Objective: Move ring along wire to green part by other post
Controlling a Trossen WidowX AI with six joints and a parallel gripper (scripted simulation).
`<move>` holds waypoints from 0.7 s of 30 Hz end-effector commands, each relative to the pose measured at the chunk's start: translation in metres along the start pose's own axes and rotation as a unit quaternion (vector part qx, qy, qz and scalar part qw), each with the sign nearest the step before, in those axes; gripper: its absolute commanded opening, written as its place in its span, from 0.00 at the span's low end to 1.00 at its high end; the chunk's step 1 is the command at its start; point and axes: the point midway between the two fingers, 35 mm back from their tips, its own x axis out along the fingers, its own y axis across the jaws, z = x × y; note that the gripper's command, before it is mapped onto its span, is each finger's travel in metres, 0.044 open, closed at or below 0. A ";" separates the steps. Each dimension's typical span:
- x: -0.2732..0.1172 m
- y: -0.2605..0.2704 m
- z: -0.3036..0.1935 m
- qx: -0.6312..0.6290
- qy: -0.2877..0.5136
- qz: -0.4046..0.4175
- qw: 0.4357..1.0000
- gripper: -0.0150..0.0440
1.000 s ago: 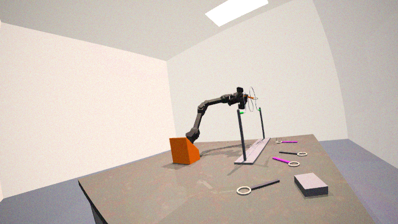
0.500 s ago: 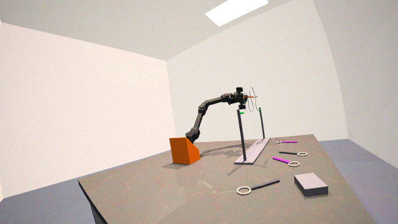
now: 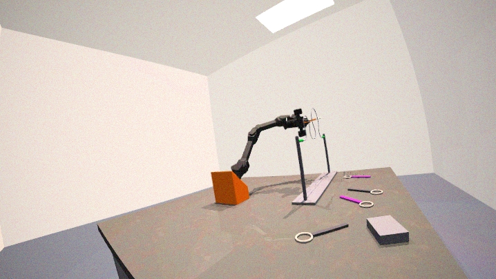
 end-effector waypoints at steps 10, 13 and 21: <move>0.002 0.006 0.000 0.077 -0.001 0.041 0.996 0.00; 0.002 0.008 0.001 0.094 -0.002 0.050 0.994 0.00; 0.001 0.011 0.001 0.139 -0.004 0.073 0.988 0.00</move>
